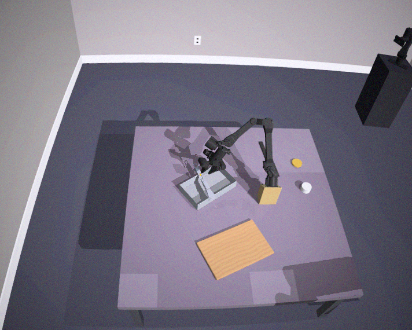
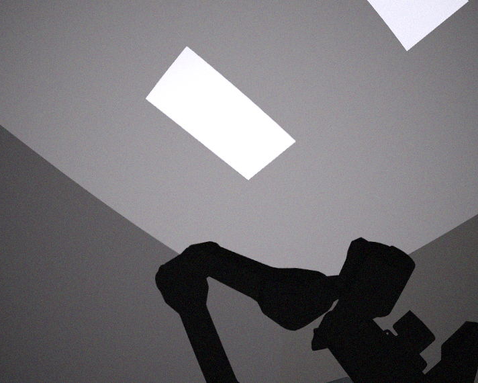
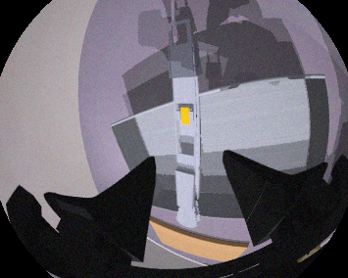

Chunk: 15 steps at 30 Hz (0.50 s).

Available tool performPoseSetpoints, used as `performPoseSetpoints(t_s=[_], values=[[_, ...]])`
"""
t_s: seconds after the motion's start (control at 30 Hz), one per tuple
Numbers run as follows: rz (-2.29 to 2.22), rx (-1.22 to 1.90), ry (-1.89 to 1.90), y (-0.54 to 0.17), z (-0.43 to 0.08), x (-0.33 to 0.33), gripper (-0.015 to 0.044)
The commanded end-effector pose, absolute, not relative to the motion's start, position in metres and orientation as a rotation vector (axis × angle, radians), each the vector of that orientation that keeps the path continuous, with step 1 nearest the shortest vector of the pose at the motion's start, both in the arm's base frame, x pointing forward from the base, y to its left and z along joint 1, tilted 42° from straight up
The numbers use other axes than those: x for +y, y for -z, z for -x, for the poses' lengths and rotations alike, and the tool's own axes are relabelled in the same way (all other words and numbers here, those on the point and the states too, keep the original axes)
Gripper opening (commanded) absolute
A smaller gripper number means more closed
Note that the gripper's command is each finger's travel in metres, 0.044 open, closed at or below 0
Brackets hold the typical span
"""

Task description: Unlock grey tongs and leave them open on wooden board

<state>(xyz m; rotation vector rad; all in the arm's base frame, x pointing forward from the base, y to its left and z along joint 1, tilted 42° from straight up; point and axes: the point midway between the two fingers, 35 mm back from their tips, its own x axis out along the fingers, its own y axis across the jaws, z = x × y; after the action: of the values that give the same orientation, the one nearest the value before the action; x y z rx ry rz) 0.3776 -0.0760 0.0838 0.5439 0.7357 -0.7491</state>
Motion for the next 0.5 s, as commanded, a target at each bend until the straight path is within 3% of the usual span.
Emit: performPoseSetpoints(t_s=[0.0,0.47], values=[[-0.545,0.734,0.754,-0.080,-0.380,-0.078,0.0260],[-0.545,0.733,0.754,-0.065,-0.392,-0.087,0.0260]])
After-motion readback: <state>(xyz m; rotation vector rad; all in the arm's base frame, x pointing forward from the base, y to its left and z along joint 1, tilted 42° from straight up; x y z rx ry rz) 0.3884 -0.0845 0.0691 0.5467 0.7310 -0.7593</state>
